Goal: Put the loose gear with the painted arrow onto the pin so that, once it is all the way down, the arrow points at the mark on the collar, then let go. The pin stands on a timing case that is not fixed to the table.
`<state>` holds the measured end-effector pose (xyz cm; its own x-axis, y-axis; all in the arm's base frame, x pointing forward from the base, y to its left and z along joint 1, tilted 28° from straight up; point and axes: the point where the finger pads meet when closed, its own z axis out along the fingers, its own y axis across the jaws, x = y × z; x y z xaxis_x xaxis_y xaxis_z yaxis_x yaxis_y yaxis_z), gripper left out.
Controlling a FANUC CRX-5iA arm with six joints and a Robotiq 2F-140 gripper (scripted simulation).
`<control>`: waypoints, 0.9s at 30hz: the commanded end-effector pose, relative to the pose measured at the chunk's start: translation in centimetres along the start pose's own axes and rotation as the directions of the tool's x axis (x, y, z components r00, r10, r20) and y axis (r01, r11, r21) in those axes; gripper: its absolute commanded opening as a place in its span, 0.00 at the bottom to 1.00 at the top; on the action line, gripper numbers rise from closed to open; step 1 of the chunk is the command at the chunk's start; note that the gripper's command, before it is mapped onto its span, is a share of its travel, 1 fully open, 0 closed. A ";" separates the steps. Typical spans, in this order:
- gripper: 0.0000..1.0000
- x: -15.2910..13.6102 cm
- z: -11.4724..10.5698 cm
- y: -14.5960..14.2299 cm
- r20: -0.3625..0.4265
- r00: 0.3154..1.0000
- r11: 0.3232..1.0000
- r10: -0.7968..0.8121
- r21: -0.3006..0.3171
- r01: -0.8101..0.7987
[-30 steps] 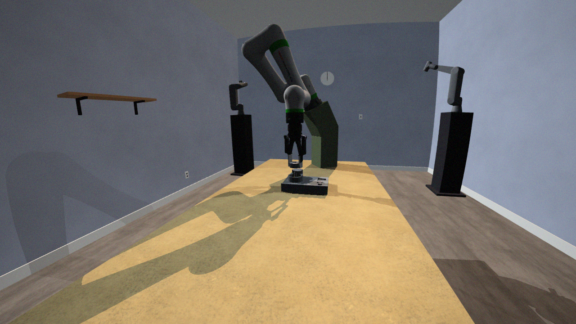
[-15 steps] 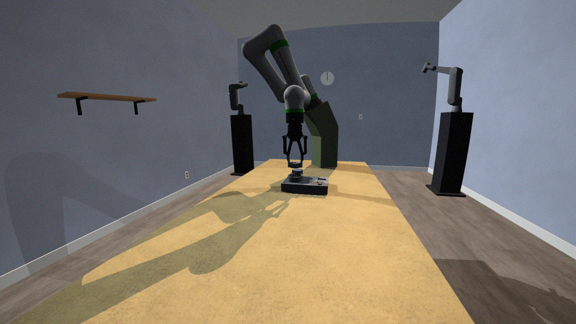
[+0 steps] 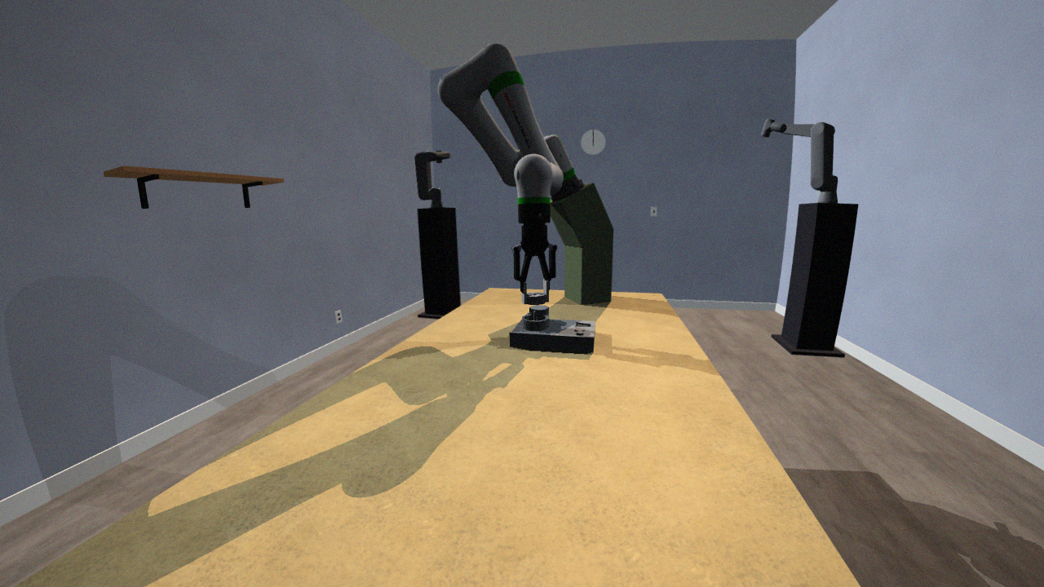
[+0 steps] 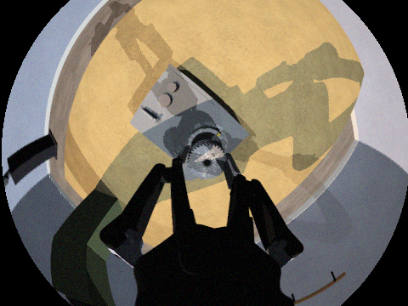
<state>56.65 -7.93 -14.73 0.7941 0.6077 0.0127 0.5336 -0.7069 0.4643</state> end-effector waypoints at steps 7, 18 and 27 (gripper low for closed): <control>0.00 0.0 0.0 0.0 0.000 0.949 0.949 -0.315 0.000 0.315; 0.00 0.0 0.0 0.0 0.000 0.792 0.792 -0.610 0.000 0.610; 0.00 0.0 0.0 0.0 0.000 0.674 0.674 -0.739 0.000 0.739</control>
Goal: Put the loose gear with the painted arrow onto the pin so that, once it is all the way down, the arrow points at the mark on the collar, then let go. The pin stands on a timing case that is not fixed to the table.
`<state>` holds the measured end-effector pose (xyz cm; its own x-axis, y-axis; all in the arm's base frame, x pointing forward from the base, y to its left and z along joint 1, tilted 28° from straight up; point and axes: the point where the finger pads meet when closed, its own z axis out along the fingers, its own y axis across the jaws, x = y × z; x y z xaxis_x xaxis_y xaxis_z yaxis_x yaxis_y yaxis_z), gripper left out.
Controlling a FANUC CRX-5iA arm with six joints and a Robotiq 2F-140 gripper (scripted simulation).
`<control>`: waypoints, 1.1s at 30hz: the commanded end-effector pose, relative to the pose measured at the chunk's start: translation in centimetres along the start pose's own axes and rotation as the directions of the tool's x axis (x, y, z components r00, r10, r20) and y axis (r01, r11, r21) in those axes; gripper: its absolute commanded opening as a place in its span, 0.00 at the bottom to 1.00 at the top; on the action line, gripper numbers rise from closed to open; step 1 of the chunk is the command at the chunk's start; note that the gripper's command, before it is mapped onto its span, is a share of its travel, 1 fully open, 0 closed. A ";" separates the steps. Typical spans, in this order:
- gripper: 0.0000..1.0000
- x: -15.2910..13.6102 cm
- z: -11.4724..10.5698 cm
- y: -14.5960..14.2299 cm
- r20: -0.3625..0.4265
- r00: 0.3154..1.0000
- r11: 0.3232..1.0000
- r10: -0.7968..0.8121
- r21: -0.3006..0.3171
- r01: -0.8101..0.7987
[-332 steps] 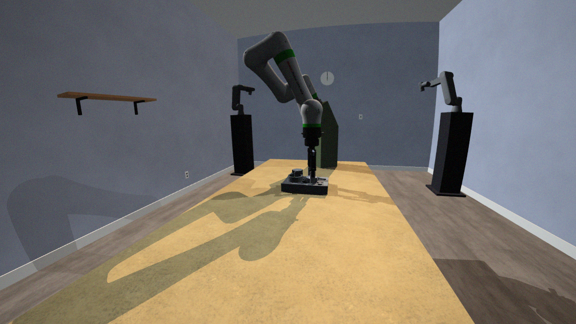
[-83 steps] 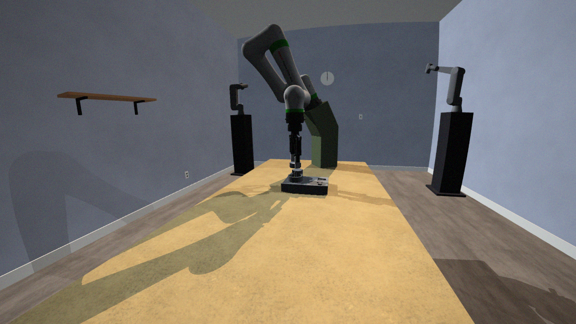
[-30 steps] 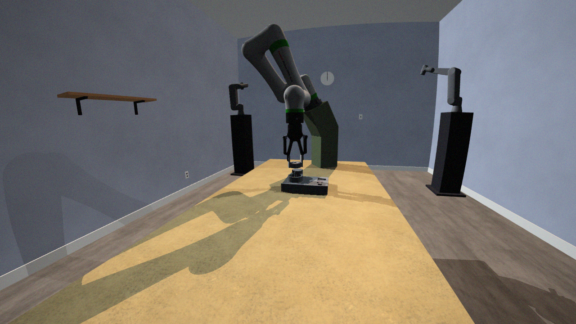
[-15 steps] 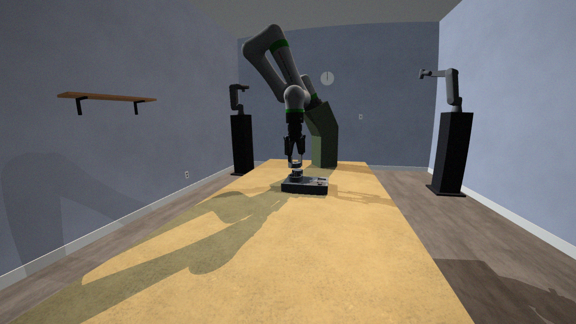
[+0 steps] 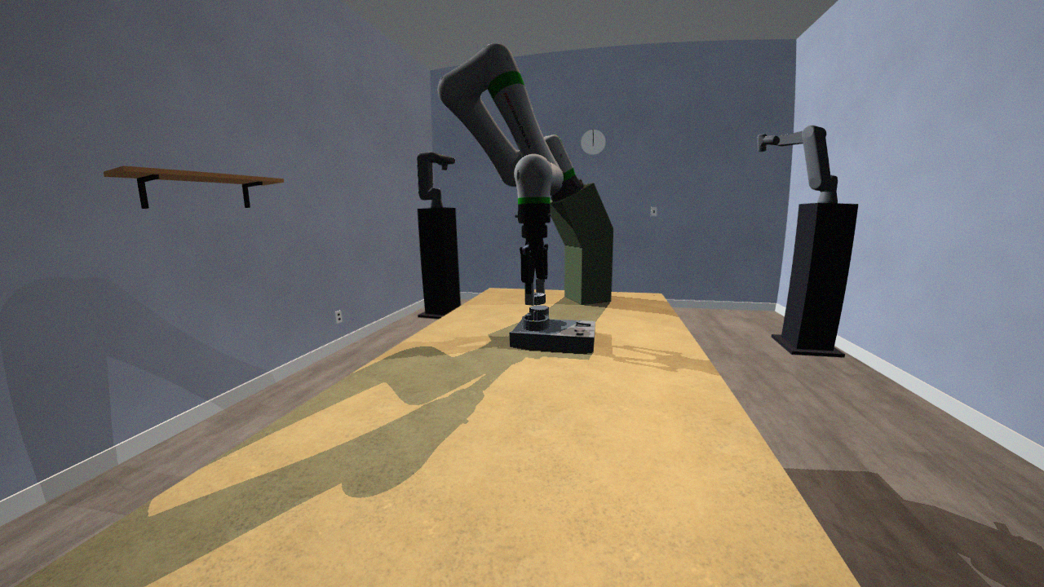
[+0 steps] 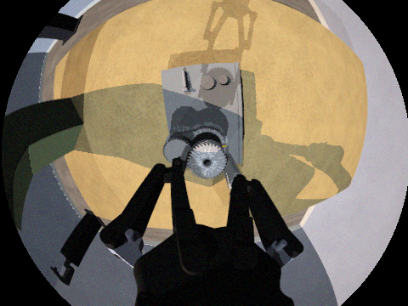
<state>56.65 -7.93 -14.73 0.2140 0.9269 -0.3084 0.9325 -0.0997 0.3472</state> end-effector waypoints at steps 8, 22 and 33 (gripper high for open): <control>0.00 0.0 0.0 0.0 0.000 0.973 0.973 -0.232 0.000 0.232; 0.00 0.0 0.0 0.0 0.000 0.929 0.929 -0.370 0.000 0.370; 0.00 0.0 0.0 0.0 0.000 0.911 0.911 -0.412 0.000 0.412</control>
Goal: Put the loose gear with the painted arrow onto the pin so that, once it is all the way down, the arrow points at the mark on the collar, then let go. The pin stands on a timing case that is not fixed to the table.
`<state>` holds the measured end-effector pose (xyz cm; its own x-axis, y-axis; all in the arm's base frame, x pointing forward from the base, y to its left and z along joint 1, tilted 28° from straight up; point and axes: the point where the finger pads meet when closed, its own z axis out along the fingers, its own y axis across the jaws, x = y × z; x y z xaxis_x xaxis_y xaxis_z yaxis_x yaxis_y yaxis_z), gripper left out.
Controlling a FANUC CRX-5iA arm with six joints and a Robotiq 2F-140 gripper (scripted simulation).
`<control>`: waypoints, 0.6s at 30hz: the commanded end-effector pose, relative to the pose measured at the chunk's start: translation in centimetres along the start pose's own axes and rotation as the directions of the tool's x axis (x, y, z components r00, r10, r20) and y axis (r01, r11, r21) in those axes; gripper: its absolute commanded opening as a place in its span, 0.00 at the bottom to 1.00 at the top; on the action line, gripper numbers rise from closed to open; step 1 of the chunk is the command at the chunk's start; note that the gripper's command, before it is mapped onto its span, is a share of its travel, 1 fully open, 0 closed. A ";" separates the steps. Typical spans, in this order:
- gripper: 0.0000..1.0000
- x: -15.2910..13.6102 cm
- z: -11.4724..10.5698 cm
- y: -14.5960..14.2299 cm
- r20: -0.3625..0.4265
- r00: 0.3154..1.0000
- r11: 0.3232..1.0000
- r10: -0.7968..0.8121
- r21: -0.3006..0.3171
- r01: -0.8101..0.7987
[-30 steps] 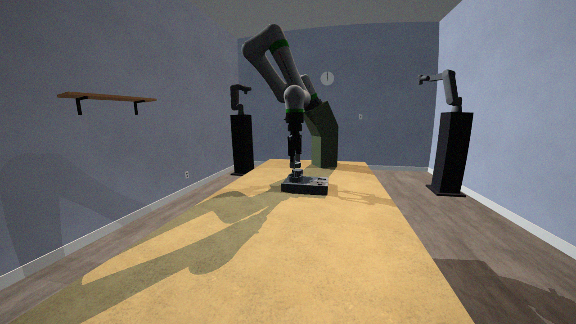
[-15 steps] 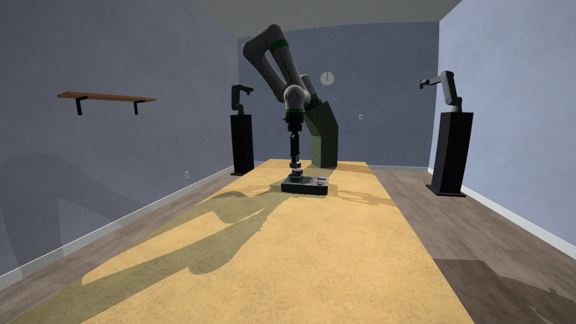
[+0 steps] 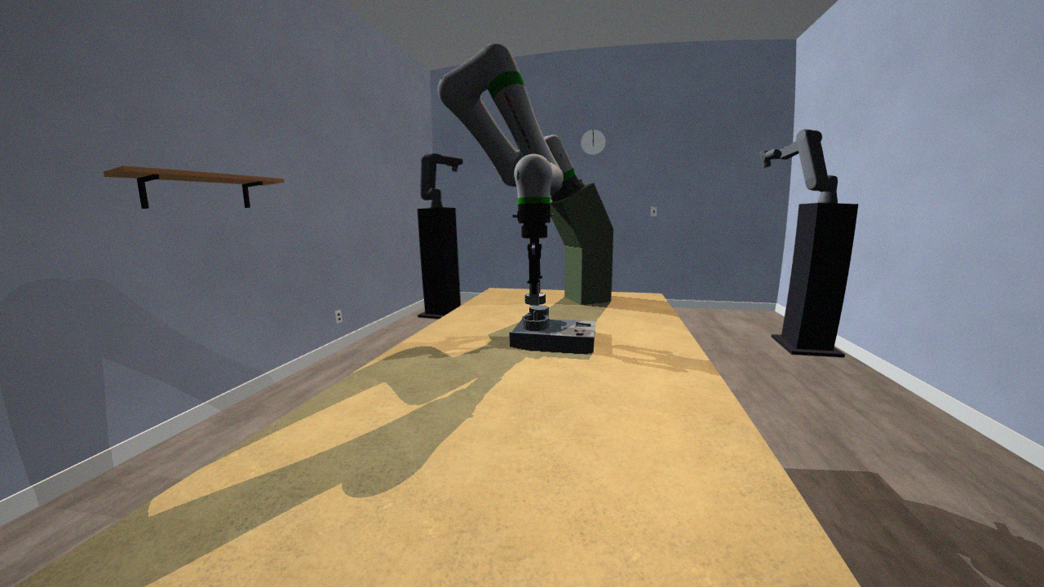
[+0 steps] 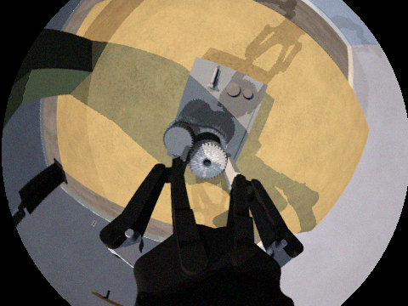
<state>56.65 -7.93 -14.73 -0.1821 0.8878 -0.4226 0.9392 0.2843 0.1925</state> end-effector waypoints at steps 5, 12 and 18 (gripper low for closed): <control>0.00 0.0 0.0 0.0 0.000 1.000 1.000 -0.016 0.000 0.016; 0.00 0.0 0.0 0.0 0.000 1.000 1.000 -0.018 0.000 0.018; 0.00 0.0 0.0 0.0 0.000 1.000 1.000 -0.018 0.000 0.018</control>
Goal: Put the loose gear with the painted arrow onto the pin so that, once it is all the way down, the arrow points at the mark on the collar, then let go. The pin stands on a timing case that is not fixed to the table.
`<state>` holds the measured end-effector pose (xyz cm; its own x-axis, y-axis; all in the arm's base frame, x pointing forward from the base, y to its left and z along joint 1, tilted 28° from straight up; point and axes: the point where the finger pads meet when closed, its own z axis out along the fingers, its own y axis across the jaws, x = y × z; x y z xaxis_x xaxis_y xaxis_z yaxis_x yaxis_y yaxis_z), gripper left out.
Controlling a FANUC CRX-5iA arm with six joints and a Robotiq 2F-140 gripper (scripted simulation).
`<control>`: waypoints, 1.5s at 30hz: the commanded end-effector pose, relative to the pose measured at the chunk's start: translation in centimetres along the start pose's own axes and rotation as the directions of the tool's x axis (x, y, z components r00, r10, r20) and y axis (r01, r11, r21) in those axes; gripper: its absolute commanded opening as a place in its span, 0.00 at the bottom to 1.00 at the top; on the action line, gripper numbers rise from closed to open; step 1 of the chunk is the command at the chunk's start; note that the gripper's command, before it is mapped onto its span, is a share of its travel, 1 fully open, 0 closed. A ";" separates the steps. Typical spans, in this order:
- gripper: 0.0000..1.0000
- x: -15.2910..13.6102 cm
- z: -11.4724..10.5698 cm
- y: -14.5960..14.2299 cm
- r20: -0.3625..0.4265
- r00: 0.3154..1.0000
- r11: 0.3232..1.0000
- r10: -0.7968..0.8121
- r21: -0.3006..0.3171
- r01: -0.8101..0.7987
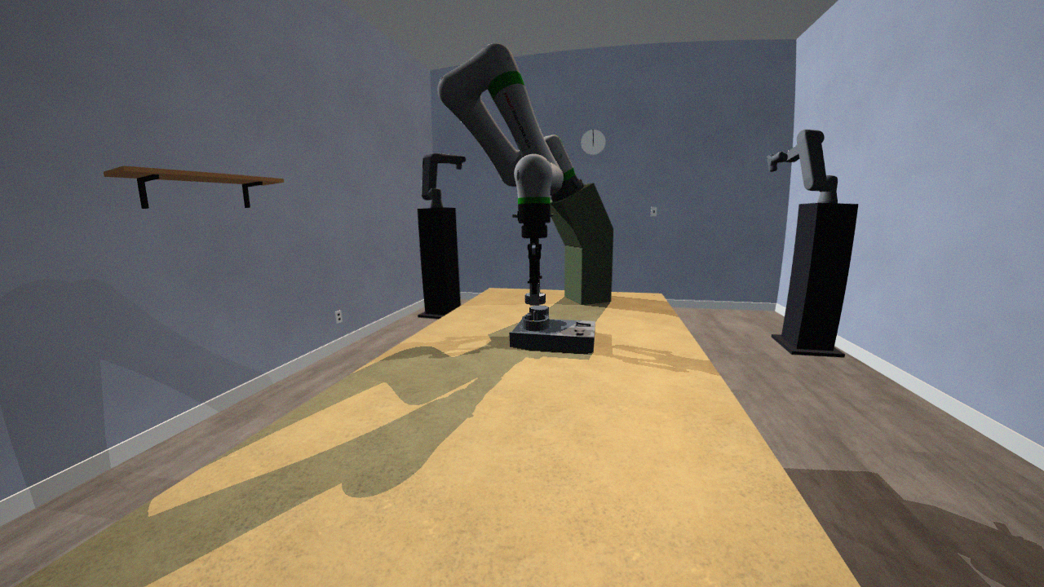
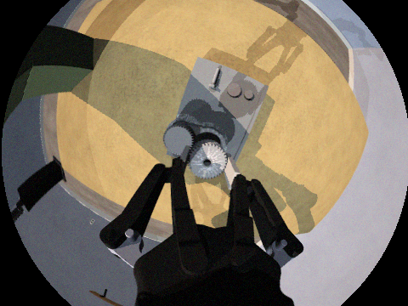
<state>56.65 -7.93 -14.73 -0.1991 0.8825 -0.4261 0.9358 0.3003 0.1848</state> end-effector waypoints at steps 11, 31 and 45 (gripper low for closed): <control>0.00 0.0 0.0 0.0 0.000 1.000 1.000 0.000 0.000 0.000; 0.00 0.0 0.0 0.0 0.000 1.000 1.000 0.000 0.000 0.000; 0.00 0.0 1.6 0.0 0.000 1.000 1.000 0.000 0.000 0.000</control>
<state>57.07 -8.42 -15.96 -0.1987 0.8826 -0.4261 0.9359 0.3000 0.1849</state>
